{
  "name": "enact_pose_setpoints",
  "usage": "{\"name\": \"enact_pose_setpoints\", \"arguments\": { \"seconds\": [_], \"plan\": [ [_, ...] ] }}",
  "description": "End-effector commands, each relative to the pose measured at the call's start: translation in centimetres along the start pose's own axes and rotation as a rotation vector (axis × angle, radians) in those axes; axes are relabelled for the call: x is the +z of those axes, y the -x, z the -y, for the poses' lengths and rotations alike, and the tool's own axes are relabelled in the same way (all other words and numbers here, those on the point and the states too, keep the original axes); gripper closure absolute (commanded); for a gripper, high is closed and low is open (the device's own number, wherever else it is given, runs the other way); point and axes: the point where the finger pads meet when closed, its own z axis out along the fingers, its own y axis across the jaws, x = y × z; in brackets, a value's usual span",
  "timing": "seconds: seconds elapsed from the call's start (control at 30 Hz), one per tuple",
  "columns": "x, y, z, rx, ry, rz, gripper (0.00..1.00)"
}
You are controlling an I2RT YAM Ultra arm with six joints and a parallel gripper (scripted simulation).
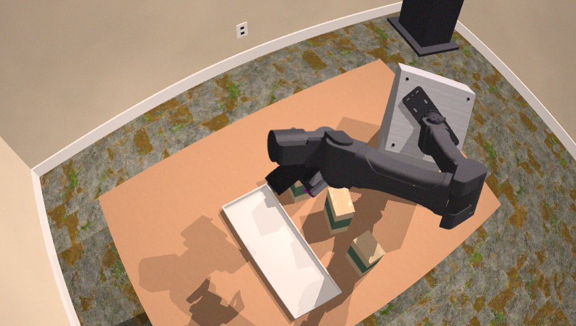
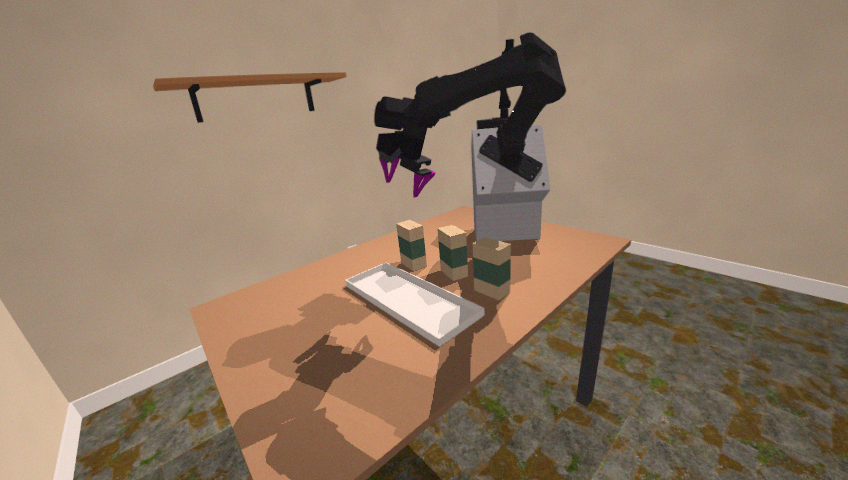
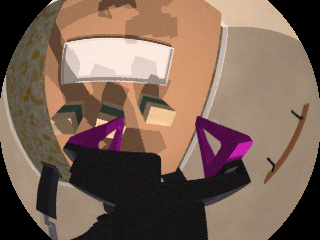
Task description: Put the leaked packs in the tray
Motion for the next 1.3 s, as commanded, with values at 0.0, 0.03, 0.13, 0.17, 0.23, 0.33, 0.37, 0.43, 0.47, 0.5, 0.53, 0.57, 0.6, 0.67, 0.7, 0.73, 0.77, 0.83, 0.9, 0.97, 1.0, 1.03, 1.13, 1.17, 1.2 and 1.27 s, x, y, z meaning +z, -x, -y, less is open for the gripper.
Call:
{"name": "enact_pose_setpoints", "arguments": {
  "seconds": [0.0,0.03,0.13,0.17,0.23,0.33,0.37,0.43,0.47,0.5,0.53,0.57,0.6,0.67,0.7,0.73,0.77,0.83,0.9,0.97,1.0,1.03,1.13,1.17,1.2,1.27],
  "plan": [
    [-0.1,0.1,1.1,0.206,0.012,0.002,0.0],
    [0.1,-0.1,1.1,0.239,0.018,-0.002,0.0],
    [0.7,-0.5,1.4,0.347,0.038,-0.016,0.0],
    [0.8,-0.5,1.4,0.351,0.039,-0.017,0.0],
    [0.8,-0.5,1.4,0.351,0.039,-0.017,0.0],
    [1.7,-1.3,1.7,0.52,0.068,-0.042,0.0],
    [1.9,-1.4,1.8,0.551,0.073,-0.047,0.0],
    [2.3,-1.7,1.9,0.618,0.083,-0.058,0.0],
    [2.4,-1.9,2.0,0.652,0.088,-0.064,0.0],
    [2.6,-2.0,2.1,0.688,0.093,-0.07,0.0],
    [2.8,-2.2,2.1,0.724,0.098,-0.077,0.0],
    [3.0,-2.4,2.2,0.76,0.103,-0.083,0.0],
    [3.2,-2.5,2.3,0.796,0.108,-0.09,0.0],
    [3.6,-2.8,2.4,0.863,0.117,-0.103,0.0],
    [3.8,-3.0,2.4,0.899,0.121,-0.11,0.0],
    [3.8,-3.0,2.4,0.905,0.122,-0.112,0.0],
    [3.8,-3.0,2.4,0.905,0.122,-0.112,0.0],
    [4.4,-3.5,2.7,1.006,0.133,-0.129,0.0],
    [4.8,-3.8,2.8,1.079,0.141,-0.145,0.0],
    [5.1,-4.1,2.9,1.146,0.147,-0.161,0.0],
    [5.3,-4.3,2.9,1.18,0.151,-0.169,0.0],
    [5.4,-4.4,2.9,1.205,0.153,-0.175,0.0],
    [5.9,-5.0,3.0,1.301,0.161,-0.201,0.0],
    [6.1,-5.2,3.1,1.355,0.164,-0.213,0.0],
    [6.3,-5.4,3.1,1.385,0.166,-0.22,0.0],
    [6.7,-5.8,3.2,1.462,0.171,-0.24,0.0]
  ]
}}
